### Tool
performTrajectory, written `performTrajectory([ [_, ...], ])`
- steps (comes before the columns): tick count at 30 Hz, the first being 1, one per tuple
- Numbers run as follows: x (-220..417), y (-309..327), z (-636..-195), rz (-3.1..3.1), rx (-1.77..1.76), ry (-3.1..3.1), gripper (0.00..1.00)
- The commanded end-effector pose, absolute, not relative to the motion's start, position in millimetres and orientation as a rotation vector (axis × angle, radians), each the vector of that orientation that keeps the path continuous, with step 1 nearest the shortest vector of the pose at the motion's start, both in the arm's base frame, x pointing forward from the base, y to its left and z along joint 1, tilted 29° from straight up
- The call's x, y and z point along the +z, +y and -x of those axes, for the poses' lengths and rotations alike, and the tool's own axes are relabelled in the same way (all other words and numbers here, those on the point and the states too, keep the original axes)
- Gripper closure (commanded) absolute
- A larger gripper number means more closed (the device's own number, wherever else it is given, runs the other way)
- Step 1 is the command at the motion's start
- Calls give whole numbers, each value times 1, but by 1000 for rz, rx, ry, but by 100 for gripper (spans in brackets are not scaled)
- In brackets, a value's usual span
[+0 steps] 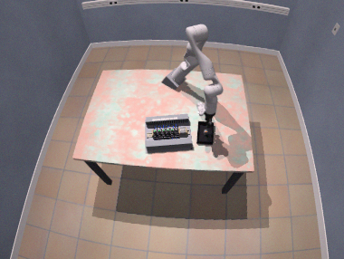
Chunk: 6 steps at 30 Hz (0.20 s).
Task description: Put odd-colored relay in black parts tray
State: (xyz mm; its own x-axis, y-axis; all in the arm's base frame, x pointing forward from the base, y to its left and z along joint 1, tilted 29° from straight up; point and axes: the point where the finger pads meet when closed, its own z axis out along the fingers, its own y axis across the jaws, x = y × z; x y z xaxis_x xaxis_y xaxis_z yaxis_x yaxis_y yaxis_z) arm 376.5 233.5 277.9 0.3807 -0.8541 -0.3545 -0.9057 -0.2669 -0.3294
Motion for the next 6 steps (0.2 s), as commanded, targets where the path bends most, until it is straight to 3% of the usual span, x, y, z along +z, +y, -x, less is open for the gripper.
performTrajectory([
  [1,278,233,-377,2168,143,1513,39],
  [6,278,233,-377,2168,143,1513,39],
])
